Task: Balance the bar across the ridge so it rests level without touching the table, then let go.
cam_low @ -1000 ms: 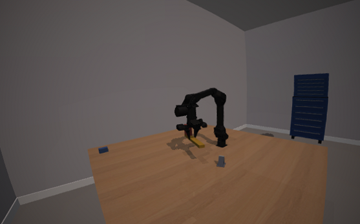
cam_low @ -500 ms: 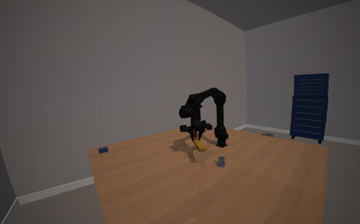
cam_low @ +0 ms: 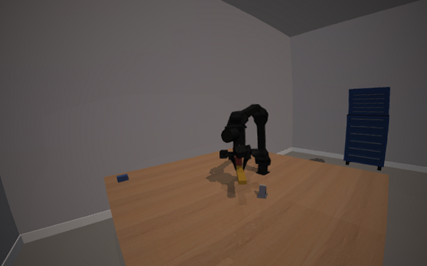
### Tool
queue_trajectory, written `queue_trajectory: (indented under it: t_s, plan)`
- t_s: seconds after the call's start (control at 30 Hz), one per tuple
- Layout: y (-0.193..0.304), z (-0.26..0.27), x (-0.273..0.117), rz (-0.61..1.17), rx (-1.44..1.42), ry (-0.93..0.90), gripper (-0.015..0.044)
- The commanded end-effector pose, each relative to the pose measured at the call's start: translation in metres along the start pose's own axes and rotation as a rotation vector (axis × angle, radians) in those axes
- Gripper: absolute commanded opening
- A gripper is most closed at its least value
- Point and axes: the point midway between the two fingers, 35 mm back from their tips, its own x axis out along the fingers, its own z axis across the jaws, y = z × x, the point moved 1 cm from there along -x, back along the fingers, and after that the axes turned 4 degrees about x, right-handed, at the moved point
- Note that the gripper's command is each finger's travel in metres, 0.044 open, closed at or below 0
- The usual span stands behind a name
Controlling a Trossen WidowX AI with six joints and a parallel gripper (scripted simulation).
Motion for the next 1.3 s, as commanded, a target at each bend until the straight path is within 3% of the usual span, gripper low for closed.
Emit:
queue_trajectory:
  t_s: [0.0,0.93,1.27]
  plan:
    - [-0.011,0.012,-0.001,0.002,0.057,0.002,0.0]
    - [-0.066,0.097,0.0,-0.001,0.397,-0.005,0.0]
    - [-0.069,0.101,0.009,-0.001,0.411,-0.005,0.0]
